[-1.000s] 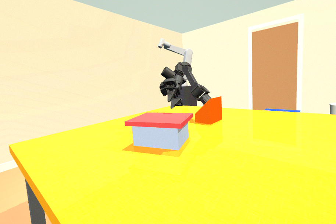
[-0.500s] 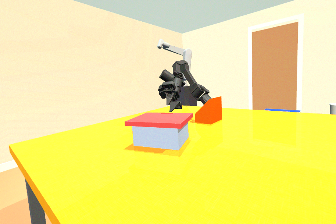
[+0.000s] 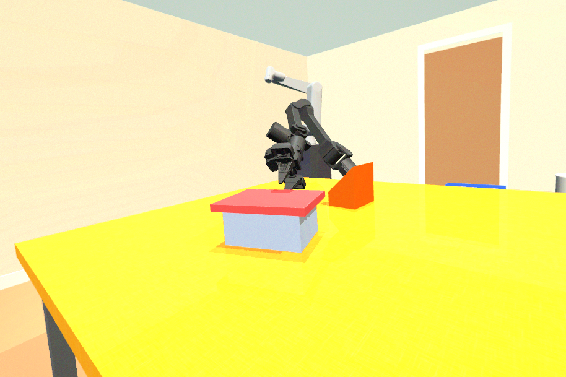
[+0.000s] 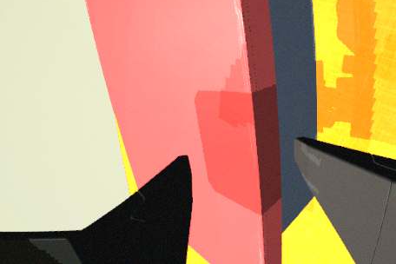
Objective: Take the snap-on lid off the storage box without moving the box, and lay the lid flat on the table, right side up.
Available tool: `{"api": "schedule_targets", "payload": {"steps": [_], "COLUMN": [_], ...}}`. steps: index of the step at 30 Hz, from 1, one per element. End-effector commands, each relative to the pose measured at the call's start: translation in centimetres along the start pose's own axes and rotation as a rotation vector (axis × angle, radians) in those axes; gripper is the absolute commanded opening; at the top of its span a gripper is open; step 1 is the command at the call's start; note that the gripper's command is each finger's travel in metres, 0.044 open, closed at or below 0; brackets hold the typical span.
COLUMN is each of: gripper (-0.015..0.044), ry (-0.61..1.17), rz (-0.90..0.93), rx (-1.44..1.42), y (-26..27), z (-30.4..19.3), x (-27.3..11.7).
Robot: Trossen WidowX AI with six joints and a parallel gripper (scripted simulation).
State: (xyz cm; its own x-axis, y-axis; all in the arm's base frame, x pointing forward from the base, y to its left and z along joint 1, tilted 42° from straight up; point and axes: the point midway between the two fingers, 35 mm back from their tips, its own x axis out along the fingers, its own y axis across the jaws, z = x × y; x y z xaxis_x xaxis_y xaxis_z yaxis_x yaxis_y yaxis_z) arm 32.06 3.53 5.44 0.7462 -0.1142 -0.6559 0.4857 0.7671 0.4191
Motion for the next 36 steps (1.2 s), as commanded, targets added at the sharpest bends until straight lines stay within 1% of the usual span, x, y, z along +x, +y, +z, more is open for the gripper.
{"api": "schedule_targets", "payload": {"steps": [1,10,27,31,32,36], "gripper": [0.0235,0.0235,0.0122,0.0017,0.0,0.0], "ry": [0.002,0.001,0.001,0.001,0.001,-0.001], "rz": [0.001,0.002,0.002,0.002,0.002,-0.002], "rx": [-0.004,-0.003,-0.003,-0.003,-0.003,0.002], "y": [-0.1,-0.3,-0.3,-0.3,-0.3,-0.3], "z": [0.0,-0.1,-0.1,-0.1,-0.1,-0.1], "x": [0.6,1.9,1.9,1.9,1.9,1.8]}}
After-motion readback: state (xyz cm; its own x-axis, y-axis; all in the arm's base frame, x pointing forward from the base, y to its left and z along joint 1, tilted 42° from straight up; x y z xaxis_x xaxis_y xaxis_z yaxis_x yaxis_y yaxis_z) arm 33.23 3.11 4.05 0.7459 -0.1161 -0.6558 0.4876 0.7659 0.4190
